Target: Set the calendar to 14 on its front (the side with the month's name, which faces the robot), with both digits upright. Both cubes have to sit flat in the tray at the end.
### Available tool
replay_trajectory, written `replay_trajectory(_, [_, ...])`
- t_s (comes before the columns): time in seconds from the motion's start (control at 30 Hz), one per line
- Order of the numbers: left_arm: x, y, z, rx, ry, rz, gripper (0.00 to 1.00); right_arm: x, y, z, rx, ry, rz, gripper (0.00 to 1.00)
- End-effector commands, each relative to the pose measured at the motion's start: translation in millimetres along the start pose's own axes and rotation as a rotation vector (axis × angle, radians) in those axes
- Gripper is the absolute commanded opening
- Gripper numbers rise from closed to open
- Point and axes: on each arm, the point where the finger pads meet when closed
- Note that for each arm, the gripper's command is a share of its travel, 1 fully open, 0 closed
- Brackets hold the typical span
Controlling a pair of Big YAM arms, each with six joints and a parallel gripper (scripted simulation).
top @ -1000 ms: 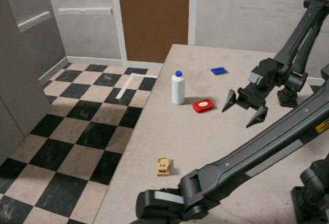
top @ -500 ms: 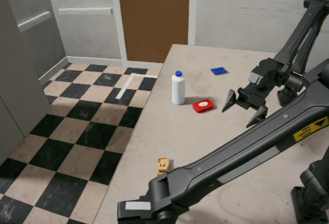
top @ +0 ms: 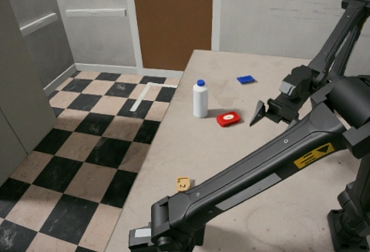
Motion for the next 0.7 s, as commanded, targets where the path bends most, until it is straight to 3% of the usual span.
replay_trajectory(0.0, [5.5, 20.8, -18.6, 0.038, -0.008, -0.011, 0.24, -5.5, -0.5, 3.4, -0.006, 0.006, -0.005, 1.0])
replay_trajectory(0.27, [2.2, 34.8, -28.1, 0.048, -0.002, -0.014, 0.24, -5.5, -0.5, 3.4, -0.006, 0.006, -0.005, 1.0])
replay_trajectory(0.37, [-3.1, 15.8, -20.3, 0.019, 0.009, -0.003, 0.24, -5.5, -0.5, 3.4, -0.006, 0.006, -0.005, 1.0])
replay_trajectory(0.67, [-5.4, 11.6, -23.3, 0.031, -0.003, -0.009, 0.24, -5.5, -0.5, 3.4, -0.006, 0.006, -0.005, 1.0])
Point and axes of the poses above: on each arm, the point where the finger pads meet when closed, its own y axis back along the fingers, its own z axis across the jaws, x = y × z
